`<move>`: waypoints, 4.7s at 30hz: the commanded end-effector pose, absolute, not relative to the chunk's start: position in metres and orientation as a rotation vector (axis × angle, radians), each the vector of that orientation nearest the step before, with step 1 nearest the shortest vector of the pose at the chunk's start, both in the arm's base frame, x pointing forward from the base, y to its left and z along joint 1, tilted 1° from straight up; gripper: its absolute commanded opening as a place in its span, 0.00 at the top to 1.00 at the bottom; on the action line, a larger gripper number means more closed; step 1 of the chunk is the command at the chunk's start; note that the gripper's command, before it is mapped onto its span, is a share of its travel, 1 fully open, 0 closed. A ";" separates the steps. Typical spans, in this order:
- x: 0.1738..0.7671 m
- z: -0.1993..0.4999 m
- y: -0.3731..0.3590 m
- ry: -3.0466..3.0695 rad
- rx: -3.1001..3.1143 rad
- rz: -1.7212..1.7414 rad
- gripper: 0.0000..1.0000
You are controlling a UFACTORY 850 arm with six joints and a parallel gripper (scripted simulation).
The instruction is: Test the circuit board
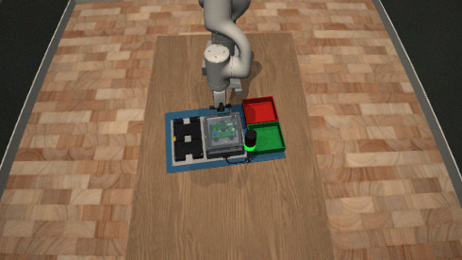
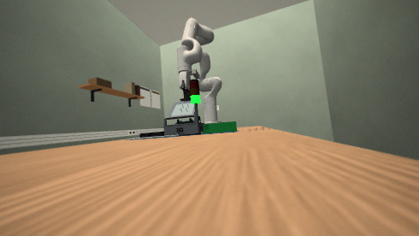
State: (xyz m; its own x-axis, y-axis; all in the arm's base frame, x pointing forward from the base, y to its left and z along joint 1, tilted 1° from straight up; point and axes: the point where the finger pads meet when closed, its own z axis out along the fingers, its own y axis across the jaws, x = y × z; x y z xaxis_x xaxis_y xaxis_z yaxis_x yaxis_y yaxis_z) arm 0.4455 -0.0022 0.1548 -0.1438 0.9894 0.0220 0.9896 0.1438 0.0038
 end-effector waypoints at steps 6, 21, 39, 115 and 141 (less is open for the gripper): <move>0.449 0.159 -0.002 -2.366 -2.047 -0.029 1.00; 0.480 0.186 0.002 -2.366 -2.047 -0.029 1.00; 0.497 0.197 0.004 -2.366 -2.047 -0.029 1.00; 0.496 0.194 0.004 -2.366 -2.047 -0.029 1.00; 0.496 0.194 0.004 -2.366 -2.047 -0.029 1.00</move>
